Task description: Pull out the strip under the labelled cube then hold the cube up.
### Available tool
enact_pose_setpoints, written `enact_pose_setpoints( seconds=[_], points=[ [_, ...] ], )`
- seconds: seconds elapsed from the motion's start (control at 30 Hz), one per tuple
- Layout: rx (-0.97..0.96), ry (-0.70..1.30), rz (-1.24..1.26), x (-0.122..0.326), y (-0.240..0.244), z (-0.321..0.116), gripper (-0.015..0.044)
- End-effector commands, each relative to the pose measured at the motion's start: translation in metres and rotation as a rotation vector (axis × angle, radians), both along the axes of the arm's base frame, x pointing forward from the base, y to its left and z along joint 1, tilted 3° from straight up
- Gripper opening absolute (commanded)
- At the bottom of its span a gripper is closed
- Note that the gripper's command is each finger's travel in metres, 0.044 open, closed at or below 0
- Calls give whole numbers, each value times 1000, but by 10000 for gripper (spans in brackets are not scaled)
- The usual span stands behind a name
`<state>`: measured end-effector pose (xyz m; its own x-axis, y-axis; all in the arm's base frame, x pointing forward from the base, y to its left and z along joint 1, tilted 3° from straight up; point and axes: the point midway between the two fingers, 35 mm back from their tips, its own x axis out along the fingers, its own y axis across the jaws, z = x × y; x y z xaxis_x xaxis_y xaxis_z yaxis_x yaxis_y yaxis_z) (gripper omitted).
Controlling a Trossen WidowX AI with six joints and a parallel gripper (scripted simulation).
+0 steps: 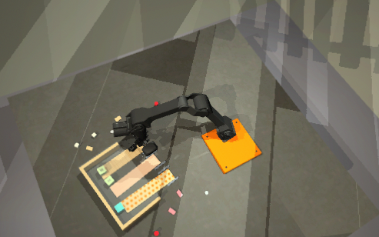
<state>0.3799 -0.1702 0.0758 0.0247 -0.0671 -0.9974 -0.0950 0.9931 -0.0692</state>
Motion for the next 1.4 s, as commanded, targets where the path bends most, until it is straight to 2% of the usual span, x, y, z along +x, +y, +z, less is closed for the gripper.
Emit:
enact_pose_setpoints(
  seconds=[0.0, 0.57, 1.37],
  points=[
    [8, 5, 5, -1, 1, -10, 0],
    [8, 5, 5, -4, -2, -37, 0],
    [8, 5, 5, -4, -2, -38, 0]
  ],
)
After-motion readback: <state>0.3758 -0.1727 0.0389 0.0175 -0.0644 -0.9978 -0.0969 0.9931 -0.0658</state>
